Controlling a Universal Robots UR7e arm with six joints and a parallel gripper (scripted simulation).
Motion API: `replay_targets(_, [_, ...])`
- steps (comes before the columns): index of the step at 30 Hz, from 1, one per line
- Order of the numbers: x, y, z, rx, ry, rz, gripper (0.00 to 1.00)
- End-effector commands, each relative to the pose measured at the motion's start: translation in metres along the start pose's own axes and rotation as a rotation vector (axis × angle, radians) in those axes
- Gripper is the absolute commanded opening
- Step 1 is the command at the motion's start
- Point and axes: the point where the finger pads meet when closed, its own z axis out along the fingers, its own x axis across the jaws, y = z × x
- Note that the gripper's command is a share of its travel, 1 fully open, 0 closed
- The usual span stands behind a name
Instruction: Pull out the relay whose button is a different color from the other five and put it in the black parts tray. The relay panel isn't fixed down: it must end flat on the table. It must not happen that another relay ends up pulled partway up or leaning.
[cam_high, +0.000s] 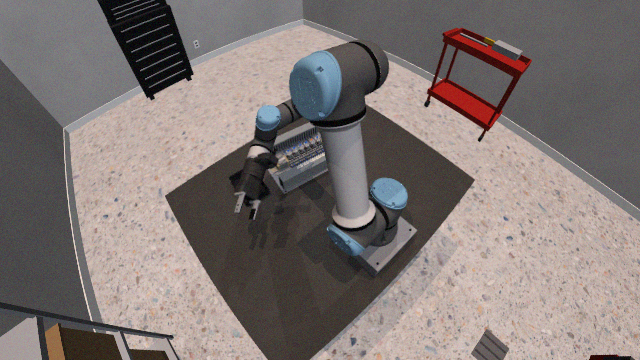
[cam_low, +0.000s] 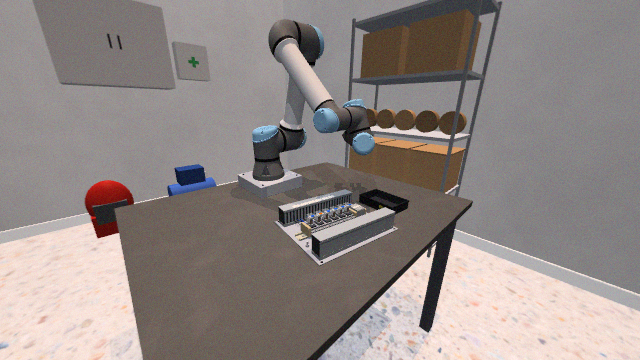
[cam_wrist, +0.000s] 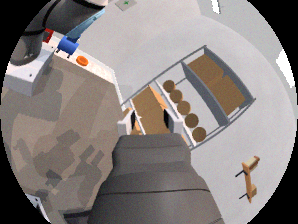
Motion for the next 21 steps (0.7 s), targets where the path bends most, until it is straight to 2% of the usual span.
replay_targets(1, [0.0, 0.0, 0.0, -0.001, -0.001, -0.002, 0.98])
replay_targets(13, [-0.003, 0.0, -0.002, -0.003, -0.014, -0.024, 0.98])
replay_targets(21, [-0.01, 0.002, -0.007, -0.009, -0.044, -0.076, 0.98])
